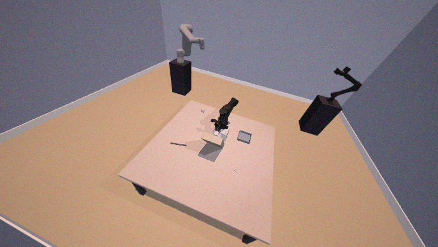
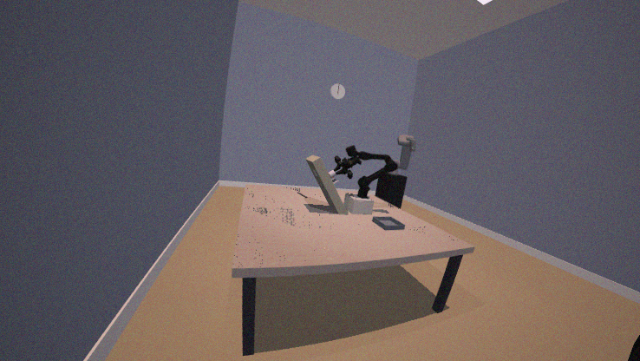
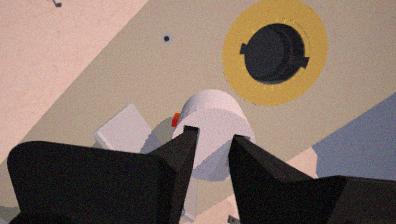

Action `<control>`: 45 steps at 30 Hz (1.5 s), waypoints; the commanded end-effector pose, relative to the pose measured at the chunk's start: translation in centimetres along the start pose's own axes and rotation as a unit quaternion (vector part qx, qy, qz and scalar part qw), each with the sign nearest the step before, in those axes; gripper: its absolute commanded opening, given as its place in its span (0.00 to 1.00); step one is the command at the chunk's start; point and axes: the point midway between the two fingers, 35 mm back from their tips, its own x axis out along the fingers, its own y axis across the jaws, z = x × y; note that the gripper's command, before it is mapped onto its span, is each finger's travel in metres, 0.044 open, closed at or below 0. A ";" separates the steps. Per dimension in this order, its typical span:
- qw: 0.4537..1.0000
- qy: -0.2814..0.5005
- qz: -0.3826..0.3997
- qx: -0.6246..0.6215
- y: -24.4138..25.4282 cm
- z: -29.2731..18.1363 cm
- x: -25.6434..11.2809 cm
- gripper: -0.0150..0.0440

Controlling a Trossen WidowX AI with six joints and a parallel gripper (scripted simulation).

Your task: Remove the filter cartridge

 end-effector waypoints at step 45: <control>0.992 0.043 0.037 0.116 -5.7 6.3 -3.5 0.77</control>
